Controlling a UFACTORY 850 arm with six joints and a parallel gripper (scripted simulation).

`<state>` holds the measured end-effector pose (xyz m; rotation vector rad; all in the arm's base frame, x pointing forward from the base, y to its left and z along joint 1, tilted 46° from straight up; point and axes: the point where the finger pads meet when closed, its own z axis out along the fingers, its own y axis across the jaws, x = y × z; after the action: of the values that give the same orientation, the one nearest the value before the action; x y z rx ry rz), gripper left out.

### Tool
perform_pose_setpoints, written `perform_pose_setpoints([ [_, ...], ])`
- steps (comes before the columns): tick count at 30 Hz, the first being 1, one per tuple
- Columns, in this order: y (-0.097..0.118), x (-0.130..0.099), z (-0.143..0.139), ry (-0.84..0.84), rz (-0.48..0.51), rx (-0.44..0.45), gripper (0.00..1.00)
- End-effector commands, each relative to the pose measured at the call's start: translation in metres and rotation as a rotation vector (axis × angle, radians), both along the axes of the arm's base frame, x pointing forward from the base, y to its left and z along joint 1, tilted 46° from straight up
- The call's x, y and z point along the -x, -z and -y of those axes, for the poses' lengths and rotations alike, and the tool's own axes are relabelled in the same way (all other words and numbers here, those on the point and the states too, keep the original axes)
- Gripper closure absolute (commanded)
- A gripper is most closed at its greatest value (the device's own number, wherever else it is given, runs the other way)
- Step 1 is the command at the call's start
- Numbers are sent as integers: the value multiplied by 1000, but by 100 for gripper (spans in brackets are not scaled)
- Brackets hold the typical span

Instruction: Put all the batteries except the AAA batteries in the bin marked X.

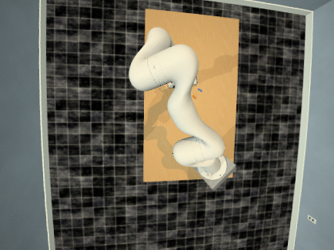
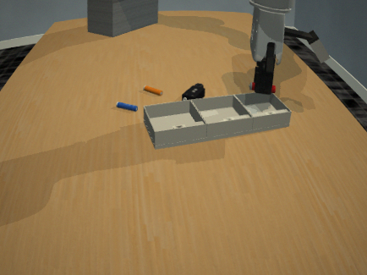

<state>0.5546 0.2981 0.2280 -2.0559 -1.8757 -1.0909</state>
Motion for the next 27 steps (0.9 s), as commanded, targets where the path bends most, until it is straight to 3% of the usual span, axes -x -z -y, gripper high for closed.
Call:
perform_pose_setpoints([
  [1,-1,-1,0,-101,106,58,100],
  [8,-1,-1,0,-195,191,112,100],
  [11,-1,-1,0,-267,277,154,100],
  [27,-1,0,0,-270,281,155,100],
])
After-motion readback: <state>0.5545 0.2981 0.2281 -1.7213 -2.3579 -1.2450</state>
